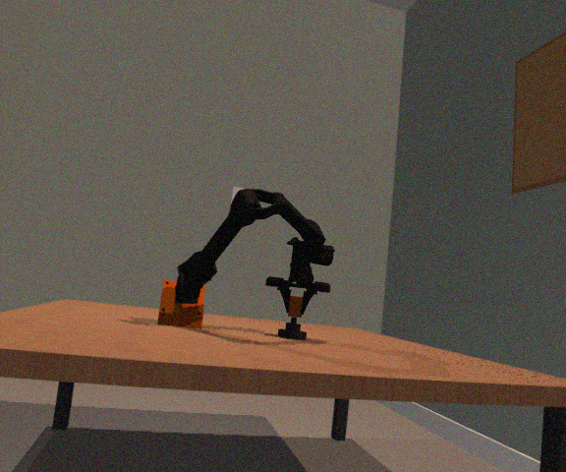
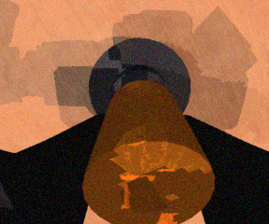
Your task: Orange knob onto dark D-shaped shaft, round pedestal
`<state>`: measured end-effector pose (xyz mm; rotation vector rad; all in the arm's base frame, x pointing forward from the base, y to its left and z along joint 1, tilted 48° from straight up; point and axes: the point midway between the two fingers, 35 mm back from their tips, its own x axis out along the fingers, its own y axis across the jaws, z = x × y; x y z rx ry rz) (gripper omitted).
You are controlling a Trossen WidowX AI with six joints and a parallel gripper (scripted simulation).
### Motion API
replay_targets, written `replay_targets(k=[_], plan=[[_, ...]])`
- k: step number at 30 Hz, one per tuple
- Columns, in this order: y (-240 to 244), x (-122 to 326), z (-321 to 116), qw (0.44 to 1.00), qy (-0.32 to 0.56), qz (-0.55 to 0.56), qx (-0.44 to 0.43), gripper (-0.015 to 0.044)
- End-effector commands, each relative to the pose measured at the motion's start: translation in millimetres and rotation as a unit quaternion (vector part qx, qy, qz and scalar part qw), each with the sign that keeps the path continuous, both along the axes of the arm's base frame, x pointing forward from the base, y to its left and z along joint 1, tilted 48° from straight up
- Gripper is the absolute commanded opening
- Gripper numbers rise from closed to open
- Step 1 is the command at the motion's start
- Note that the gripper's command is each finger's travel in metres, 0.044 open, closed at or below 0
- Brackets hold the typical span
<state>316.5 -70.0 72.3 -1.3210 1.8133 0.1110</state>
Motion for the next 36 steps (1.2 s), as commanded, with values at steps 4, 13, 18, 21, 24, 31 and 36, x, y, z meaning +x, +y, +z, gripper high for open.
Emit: replay_targets(k=[4,13,18,21,24,31,36], plan=[[2.8,-0.6,0.3,0.962,-0.202,-0.183,-0.017,0.0000],[2.6,-1.7,-1.7,0.831,-0.409,-0.375,-0.034,0.0000],[3.3,-0.3,-2.5,0.780,-0.461,-0.422,-0.038,0.0000],[3.9,0.7,-2.3,0.780,-0.461,-0.422,-0.038,0.0000],[4.4,1.3,-1.5,0.780,-0.461,-0.422,-0.038,0.0000],[2.3,1.2,-0.8,0.780,-0.461,-0.422,-0.038,0.0000],[1.3,-0.9,-0.6,0.780,-0.461,-0.422,-0.038,0.0000]])
